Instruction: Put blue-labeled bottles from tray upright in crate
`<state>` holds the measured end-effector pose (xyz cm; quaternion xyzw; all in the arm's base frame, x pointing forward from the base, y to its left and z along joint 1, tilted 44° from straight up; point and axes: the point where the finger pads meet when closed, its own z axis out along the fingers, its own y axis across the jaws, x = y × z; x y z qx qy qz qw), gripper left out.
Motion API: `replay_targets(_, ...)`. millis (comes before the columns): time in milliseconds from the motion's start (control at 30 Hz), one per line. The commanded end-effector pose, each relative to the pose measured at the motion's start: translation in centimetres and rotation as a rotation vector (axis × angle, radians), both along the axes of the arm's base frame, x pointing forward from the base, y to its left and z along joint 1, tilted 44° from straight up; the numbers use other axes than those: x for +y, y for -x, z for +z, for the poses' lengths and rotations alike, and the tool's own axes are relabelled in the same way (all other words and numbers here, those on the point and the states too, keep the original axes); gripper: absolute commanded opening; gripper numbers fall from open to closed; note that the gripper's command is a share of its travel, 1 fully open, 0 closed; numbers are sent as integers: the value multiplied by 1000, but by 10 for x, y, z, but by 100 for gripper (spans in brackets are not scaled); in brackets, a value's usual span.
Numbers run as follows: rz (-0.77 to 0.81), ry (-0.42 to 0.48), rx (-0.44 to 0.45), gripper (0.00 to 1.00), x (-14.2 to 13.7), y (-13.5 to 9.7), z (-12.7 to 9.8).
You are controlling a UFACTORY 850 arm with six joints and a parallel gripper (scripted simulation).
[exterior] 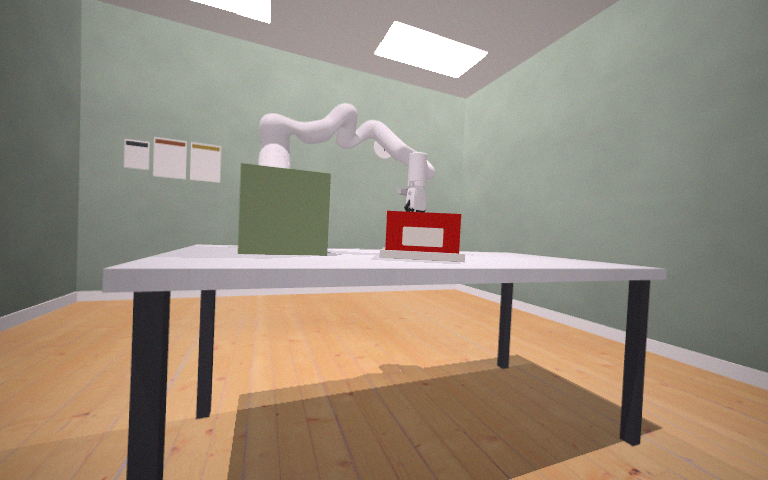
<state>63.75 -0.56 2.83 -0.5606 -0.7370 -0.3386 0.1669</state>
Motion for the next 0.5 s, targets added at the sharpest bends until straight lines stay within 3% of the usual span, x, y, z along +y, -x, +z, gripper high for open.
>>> replay_targets(0,-1,1,-2,66,-1,-1,1)
replay_targets(233,-1,1,-2,66,-1,-1,1)
replay_targets(267,-1,1,-2,0,-1,-1,1)
replay_targets(467,-1,1,-2,0,-1,-1,1)
